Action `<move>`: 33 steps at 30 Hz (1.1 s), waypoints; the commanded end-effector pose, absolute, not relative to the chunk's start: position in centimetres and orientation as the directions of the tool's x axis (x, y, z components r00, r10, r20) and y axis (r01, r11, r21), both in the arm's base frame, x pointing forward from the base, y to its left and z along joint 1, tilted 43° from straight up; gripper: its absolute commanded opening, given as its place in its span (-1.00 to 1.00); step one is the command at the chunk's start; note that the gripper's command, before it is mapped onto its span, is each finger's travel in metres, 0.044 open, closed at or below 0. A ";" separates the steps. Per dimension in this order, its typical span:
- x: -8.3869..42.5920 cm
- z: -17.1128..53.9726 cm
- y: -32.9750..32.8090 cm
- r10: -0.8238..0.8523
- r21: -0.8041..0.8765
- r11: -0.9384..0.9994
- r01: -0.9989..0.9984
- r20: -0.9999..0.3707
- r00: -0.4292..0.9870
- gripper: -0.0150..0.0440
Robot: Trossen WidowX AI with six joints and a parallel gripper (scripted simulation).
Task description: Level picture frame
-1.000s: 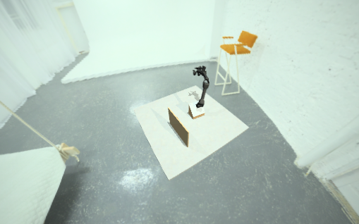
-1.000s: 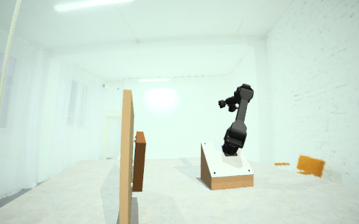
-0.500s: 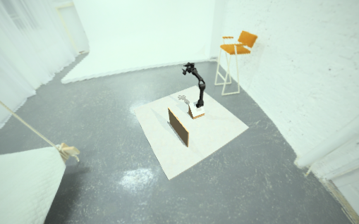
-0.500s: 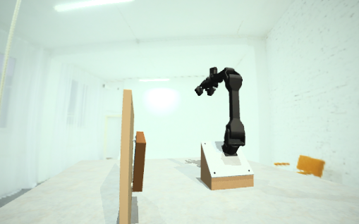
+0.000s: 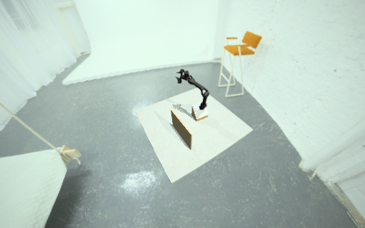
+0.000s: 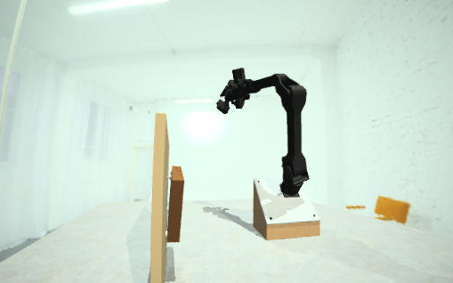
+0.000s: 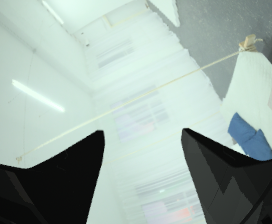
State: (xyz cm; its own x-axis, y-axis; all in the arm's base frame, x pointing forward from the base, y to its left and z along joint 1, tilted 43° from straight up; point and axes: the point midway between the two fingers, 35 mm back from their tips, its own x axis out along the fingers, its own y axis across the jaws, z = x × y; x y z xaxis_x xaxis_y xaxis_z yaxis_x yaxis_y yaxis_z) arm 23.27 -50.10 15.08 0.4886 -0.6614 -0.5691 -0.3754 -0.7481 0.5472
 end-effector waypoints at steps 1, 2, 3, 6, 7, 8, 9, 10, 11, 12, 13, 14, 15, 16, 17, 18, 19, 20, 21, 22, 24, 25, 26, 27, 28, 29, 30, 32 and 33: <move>27.6 17.7 -45.1 -0.660 0.613 -0.734 -0.294 -0.540 0.523 0.39; 28.5 18.4 -43.9 -0.660 0.628 -0.728 -0.276 -0.530 0.532 0.39; 29.3 19.0 -42.6 -0.659 0.643 -0.721 -0.259 -0.521 0.542 0.39; 31.5 20.8 -38.6 -0.657 0.686 -0.696 -0.211 -0.490 0.574 0.39; 32.2 21.4 -37.2 -0.654 0.699 -0.688 -0.196 -0.479 0.586 0.39; 32.8 21.9 -35.7 -0.649 0.710 -0.680 -0.182 -0.468 0.600 0.39; 33.6 22.4 -34.1 -0.641 0.722 -0.672 -0.164 -0.456 0.617 0.39; 34.2 22.9 -32.6 -0.634 0.732 -0.664 -0.150 -0.445 0.633 0.39; 34.7 23.4 -31.0 -0.625 0.743 -0.656 -0.136 -0.434 0.649 0.39; 35.1 23.8 -29.4 -0.617 0.753 -0.647 -0.122 -0.422 0.665 0.39; 35.5 24.2 -27.8 -0.607 0.763 -0.637 -0.109 -0.409 0.682 0.39; 35.8 24.7 -26.1 -0.596 0.773 -0.627 -0.096 -0.396 0.699 0.39; 36.1 25.1 -24.4 -0.584 0.783 -0.616 -0.085 -0.383 0.716 0.39; 36.2 25.5 -22.8 -0.572 0.792 -0.606 -0.074 -0.369 0.733 0.39; 36.3 25.8 -21.1 -0.558 0.801 -0.595 -0.064 -0.355 0.750 0.39; 36.3 26.1 -19.5 -0.545 0.809 -0.585 -0.055 -0.341 0.766 0.39; 36.2 26.5 -17.7 -0.528 0.819 -0.573 -0.046 -0.325 0.785 0.39; 36.0 26.8 -16.0 -0.510 0.827 -0.561 -0.039 -0.309 0.803 0.39; 35.8 27.0 -14.3 -0.492 0.835 -0.550 -0.032 -0.292 0.820 0.39; 35.4 27.3 -12.6 -0.472 0.842 -0.538 -0.027 -0.275 0.838 0.39; 34.5 27.6 -9.4 -0.428 0.855 -0.518 -0.019 -0.240 0.871 0.39; 33.9 27.8 -7.9 -0.406 0.861 -0.508 -0.016 -0.223 0.886 0.39; 33.3 27.9 -6.5 -0.382 0.866 -0.500 -0.014 -0.206 0.901 0.39; 32.6 27.9 -5.2 -0.358 0.870 -0.492 -0.013 -0.189 0.914 0.39; 31.9 27.9 -3.9 -0.333 0.874 -0.486 -0.013 -0.172 0.927 0.39; 31.2 27.9 -2.7 -0.310 0.877 -0.480 -0.014 -0.154 0.938 0.39; 30.4 27.8 -1.7 -0.286 0.880 -0.475 -0.016 -0.137 0.948 0.39; 28.9 27.6 0.3 -0.237 0.883 -0.470 -0.021 -0.103 0.966 0.39; 28.1 27.4 1.1 -0.212 0.883 -0.469 -0.024 -0.087 0.973 0.39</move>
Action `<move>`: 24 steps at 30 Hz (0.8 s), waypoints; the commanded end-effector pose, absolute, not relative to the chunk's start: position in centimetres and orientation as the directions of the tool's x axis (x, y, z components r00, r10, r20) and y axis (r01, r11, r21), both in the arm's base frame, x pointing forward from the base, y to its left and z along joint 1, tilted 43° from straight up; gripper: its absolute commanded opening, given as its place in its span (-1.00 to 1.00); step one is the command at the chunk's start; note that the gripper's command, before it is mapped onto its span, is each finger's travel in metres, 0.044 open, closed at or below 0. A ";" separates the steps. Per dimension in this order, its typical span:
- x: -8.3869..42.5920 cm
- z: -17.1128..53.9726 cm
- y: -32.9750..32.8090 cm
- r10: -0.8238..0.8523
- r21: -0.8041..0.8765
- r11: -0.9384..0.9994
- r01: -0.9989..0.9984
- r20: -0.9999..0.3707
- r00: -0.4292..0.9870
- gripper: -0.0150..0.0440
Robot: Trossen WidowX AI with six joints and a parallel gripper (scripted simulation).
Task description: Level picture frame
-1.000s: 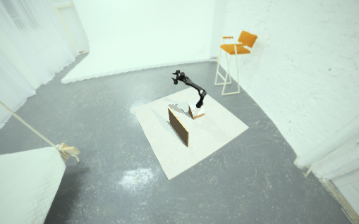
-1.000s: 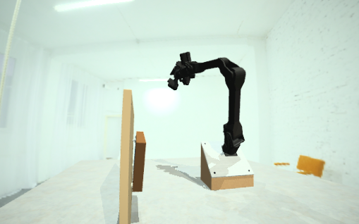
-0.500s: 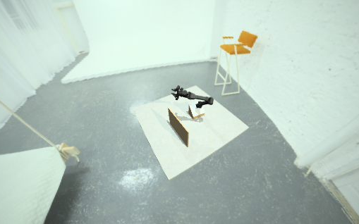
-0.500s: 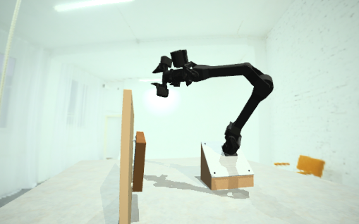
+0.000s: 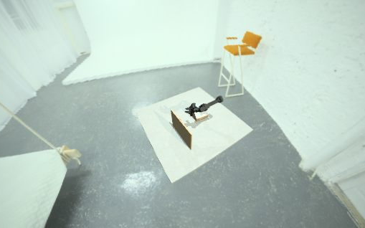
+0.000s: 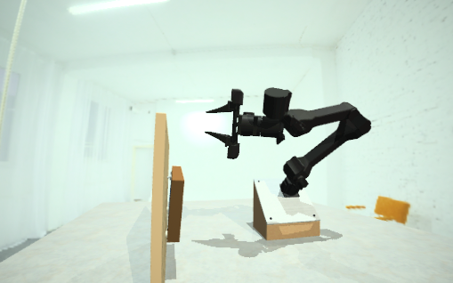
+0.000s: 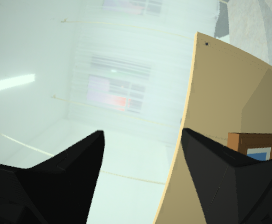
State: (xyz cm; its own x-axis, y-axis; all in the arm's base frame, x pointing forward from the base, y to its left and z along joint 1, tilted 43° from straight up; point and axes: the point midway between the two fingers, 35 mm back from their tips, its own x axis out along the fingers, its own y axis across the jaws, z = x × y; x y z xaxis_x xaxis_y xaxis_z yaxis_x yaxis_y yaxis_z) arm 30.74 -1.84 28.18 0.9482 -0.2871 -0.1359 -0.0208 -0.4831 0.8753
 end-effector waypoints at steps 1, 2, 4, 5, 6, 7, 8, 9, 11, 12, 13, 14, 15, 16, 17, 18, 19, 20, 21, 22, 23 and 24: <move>27.3 27.2 1.9 -0.187 0.883 -0.469 -0.026 -0.071 0.980 0.39; 26.5 27.0 2.6 -0.162 0.882 -0.470 -0.028 -0.055 0.985 0.39; 24.9 26.4 3.9 -0.112 0.879 -0.476 -0.031 -0.025 0.993 0.39; 24.2 26.0 4.5 -0.087 0.877 -0.480 -0.032 -0.011 0.996 0.39; 23.5 25.7 5.0 -0.063 0.871 -0.490 -0.034 0.003 0.998 0.39; 22.8 25.3 5.4 -0.040 0.865 -0.501 -0.034 0.017 0.999 0.39; 22.1 24.9 5.8 -0.016 0.858 -0.512 -0.034 0.030 0.999 0.39; 21.5 24.4 6.2 0.007 0.851 -0.524 -0.032 0.042 0.999 0.39; 20.3 23.4 6.9 0.053 0.834 -0.550 -0.025 0.065 0.996 0.39; 19.9 23.0 7.1 0.071 0.827 -0.562 -0.021 0.074 0.995 0.39; 19.6 22.7 7.3 0.082 0.823 -0.568 -0.018 0.078 0.994 0.39; 19.5 22.6 7.3 0.085 0.821 -0.571 -0.017 0.080 0.993 0.39; 19.5 22.6 7.3 0.085 0.821 -0.571 -0.017 0.080 0.993 0.39; 19.5 22.6 7.3 0.085 0.821 -0.571 -0.017 0.080 0.993 0.39; 19.5 22.6 7.3 0.085 0.821 -0.571 -0.017 0.080 0.993 0.39; 19.5 22.6 7.3 0.085 0.821 -0.571 -0.017 0.080 0.993 0.39; 19.5 22.6 7.3 0.085 0.821 -0.571 -0.017 0.080 0.993 0.39; 19.5 22.6 7.3 0.085 0.821 -0.571 -0.017 0.080 0.993 0.39; 19.5 22.6 7.3 0.085 0.821 -0.571 -0.017 0.080 0.993 0.39; 19.5 22.6 7.3 0.085 0.821 -0.571 -0.017 0.080 0.993 0.39; 19.5 22.6 7.3 0.085 0.821 -0.571 -0.017 0.080 0.993 0.39; 19.5 22.6 7.3 0.085 0.821 -0.571 -0.017 0.080 0.993 0.39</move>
